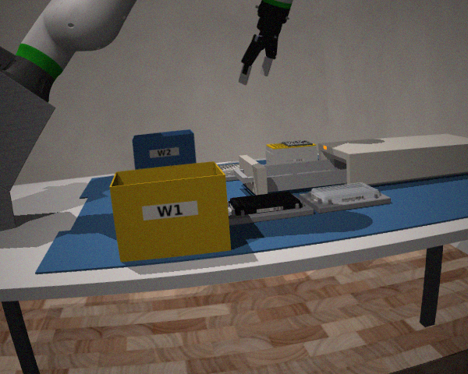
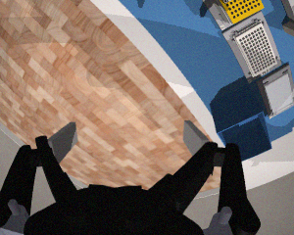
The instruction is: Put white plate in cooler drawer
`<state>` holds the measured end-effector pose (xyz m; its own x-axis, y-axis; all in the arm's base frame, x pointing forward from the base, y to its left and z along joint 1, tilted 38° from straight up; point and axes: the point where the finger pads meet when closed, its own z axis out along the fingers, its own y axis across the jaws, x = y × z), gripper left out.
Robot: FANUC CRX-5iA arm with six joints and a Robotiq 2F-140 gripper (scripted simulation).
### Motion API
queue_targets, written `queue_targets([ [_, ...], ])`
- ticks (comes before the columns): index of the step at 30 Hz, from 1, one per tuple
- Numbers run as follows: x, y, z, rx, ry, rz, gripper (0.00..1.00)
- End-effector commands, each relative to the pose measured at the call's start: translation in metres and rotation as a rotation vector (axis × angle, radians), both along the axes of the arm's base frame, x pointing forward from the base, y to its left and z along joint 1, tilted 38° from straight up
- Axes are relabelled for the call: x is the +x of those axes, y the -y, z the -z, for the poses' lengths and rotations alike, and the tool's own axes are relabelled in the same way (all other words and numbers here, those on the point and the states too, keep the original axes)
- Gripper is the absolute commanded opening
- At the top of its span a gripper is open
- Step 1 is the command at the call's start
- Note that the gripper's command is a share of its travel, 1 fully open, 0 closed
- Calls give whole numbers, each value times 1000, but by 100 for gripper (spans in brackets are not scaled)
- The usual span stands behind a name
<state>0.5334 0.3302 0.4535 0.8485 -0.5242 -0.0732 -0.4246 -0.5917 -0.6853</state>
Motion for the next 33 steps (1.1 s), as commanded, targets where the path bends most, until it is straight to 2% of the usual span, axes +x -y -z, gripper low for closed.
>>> queue_targets([
  [1, 0, 0, 0, 0, 0, 0, 100],
  [17, 0, 0, 0, 0, 0, 0, 100],
  [18, 0, 4, 2, -28, 15, -11, 0],
  [19, 1, 9, 4, -52, 27, -20, 0],
  [24, 3, 31, 16, -52, 27, -20, 0],
  [26, 3, 40, 21, -104, 50, -43, 0],
  [33, 4, 65, 34, -104, 50, -43, 0],
])
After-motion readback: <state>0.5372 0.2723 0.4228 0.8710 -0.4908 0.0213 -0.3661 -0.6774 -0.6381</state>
